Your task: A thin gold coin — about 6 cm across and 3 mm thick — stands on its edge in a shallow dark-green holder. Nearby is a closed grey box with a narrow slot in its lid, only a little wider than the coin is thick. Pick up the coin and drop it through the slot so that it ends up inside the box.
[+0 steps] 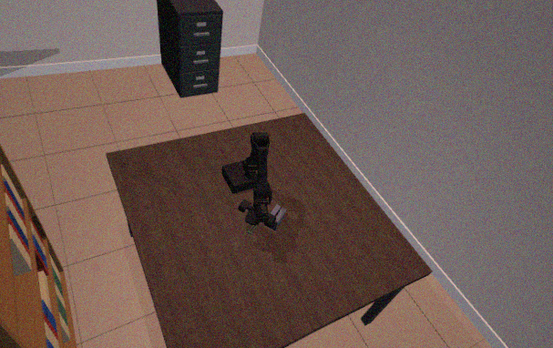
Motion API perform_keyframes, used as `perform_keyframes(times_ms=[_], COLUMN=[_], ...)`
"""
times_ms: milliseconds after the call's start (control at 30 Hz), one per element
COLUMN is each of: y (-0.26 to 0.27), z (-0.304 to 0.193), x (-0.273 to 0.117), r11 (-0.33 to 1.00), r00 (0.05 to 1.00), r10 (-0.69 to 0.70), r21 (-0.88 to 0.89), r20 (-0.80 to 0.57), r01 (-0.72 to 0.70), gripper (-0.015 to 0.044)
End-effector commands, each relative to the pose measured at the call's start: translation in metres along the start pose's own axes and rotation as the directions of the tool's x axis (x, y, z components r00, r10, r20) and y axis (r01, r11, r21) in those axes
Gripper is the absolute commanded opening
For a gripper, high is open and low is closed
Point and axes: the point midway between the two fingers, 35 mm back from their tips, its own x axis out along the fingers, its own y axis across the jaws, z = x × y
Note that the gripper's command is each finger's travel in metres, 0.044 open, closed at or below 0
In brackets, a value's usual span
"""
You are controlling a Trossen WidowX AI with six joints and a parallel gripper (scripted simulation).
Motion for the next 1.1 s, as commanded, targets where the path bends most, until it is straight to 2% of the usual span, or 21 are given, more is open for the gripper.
perform_keyframes(times_ms=[0, 533, 1067], y=[0.001, 0.0, -0.006], z=[0.002, -0.001, -0.008], x=[-0.013, -0.054, -0.059], r11=[1.0, 1.0, 1.0], r00=[1.0, 1.0, 1.0], r10=[0.007, 0.007, 0.007], r21=[0.002, 0.002, 0.0], r20=[0.012, 0.012, 0.011], r01=[-0.007, -0.008, -0.007], gripper=[0.0, 0.0, 0.0])
